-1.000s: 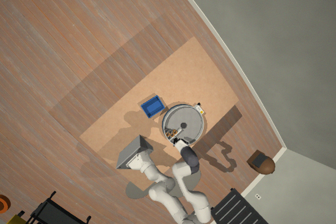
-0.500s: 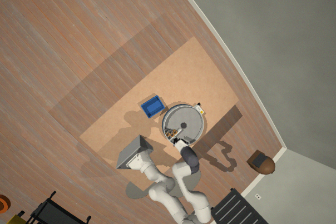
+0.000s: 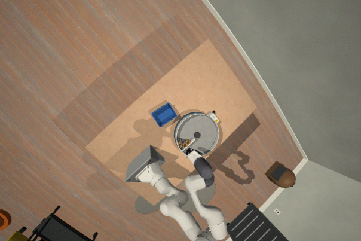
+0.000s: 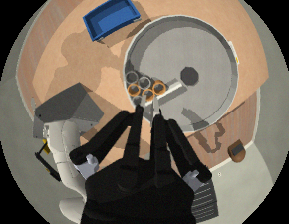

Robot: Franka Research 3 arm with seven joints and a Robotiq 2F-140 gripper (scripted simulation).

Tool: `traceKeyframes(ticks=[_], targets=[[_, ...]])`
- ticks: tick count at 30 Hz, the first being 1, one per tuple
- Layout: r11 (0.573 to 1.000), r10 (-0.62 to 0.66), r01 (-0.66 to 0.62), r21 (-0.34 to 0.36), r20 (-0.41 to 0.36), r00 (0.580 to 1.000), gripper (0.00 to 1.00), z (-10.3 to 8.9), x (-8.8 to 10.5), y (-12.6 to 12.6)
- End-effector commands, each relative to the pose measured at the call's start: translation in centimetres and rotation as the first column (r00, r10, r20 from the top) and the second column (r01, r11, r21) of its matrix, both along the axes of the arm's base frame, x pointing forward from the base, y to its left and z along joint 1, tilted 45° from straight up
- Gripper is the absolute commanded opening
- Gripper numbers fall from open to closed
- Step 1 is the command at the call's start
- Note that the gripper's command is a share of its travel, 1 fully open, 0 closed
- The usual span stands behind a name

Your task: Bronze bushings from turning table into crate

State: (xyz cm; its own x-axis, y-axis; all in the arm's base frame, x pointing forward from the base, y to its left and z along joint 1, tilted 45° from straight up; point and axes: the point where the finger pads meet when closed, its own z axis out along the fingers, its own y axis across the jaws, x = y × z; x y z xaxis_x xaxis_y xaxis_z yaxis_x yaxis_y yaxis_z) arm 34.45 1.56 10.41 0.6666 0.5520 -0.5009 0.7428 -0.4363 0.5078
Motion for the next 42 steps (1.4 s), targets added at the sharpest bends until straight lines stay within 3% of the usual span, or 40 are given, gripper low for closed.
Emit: traceKeyframes(ticks=[1, 11, 16, 26, 42], targets=[[1.000, -0.012, 0.012, 0.005, 0.015, 1.000, 0.10, 0.0, 0.0, 0.0], [0.995, -0.093, 0.090, 0.037, 0.095, 0.991, 0.10, 0.1, 0.2, 0.5], [0.980, -0.195, 0.182, 0.084, 0.188, 0.963, 0.10, 0.4, 0.4, 0.9], [0.953, -0.297, 0.269, 0.137, 0.273, 0.915, 0.10, 0.6, 0.6, 1.4], [0.871, -0.490, 0.418, 0.258, 0.412, 0.768, 0.10, 1.2, 1.1, 2.1]])
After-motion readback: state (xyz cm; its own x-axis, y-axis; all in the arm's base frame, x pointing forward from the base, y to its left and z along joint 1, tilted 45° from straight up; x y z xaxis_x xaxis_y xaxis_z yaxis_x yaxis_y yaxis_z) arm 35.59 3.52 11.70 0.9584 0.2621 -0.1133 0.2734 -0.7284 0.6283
